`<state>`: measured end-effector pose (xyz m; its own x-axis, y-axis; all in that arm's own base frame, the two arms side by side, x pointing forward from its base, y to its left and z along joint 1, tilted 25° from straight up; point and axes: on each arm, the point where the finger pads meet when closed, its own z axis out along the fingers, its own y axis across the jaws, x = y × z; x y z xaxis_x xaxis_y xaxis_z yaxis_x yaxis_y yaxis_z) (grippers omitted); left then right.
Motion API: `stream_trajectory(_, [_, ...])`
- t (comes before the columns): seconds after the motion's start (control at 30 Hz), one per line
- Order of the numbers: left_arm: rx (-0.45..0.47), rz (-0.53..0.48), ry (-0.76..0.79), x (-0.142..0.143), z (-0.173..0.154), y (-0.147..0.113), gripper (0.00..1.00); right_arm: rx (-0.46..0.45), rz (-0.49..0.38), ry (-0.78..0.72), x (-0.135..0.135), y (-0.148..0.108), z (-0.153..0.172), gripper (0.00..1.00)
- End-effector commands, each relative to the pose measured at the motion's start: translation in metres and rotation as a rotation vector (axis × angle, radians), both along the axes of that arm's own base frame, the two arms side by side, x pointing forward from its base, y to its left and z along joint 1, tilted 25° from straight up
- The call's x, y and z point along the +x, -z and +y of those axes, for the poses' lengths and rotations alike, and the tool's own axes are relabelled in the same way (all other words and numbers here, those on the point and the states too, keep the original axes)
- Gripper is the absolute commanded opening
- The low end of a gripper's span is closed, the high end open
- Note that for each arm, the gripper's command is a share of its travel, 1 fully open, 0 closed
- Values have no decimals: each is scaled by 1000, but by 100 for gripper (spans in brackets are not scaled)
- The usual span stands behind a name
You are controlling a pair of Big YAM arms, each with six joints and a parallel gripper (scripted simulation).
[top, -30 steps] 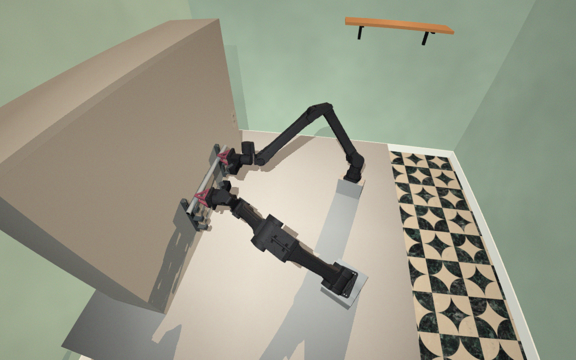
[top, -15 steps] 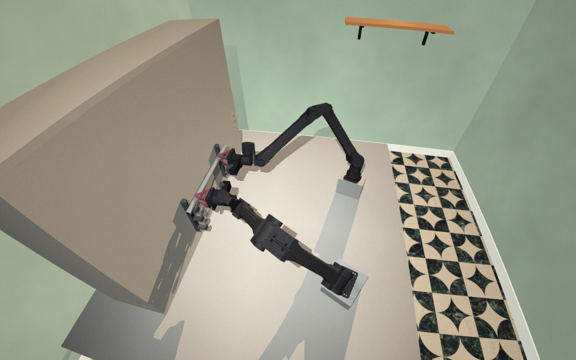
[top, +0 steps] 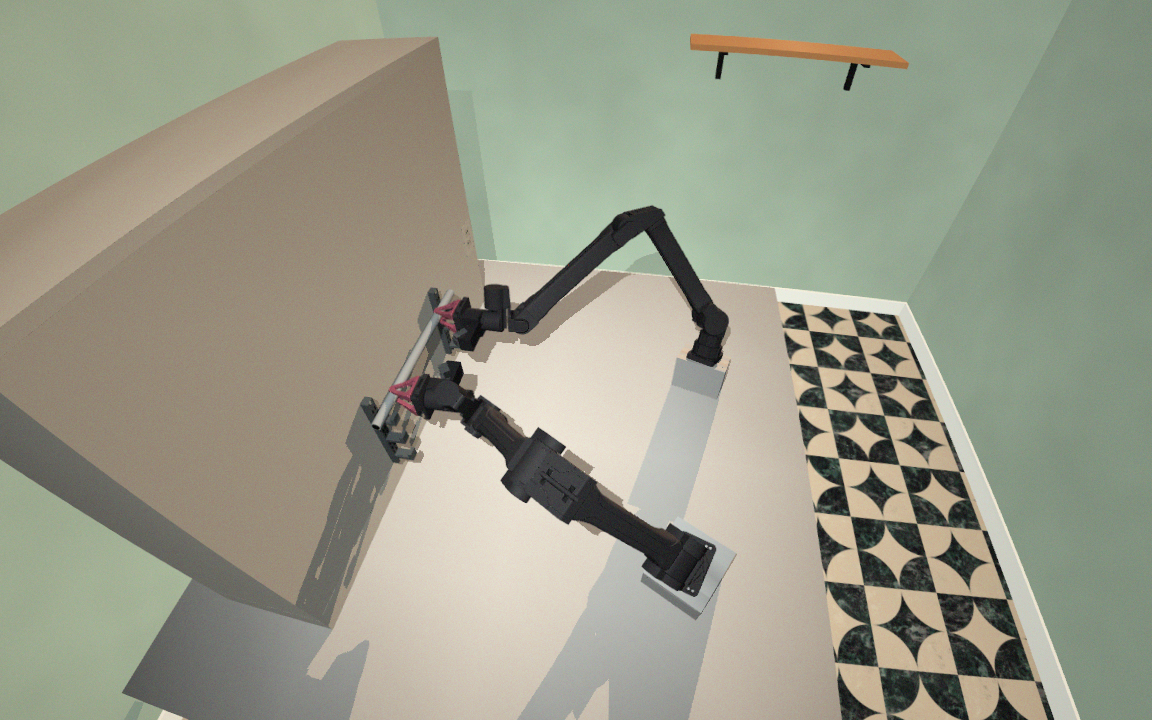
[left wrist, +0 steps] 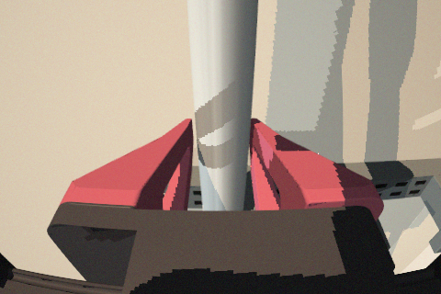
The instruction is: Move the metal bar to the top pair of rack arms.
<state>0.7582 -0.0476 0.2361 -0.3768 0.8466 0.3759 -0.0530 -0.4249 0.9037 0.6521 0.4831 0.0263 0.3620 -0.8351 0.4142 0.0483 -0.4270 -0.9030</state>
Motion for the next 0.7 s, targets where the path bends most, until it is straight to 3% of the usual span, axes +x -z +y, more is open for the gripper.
stream_trajectory(0.0, [-20,-41,20,2,-9,-13,33,10,-13,-11,-1,3,6,33])
stream_trajectory(0.07, [-20,-41,20,2,-9,-13,33,10,-13,-11,-1,3,6,33])
stream_trajectory(0.57, [-22,-39,37,2,-7,-15,67,14,-13,-29,0,1,4,67])
stream_trajectory(0.67, [-22,-39,37,1,-7,-15,69,14,-13,-29,0,1,4,69])
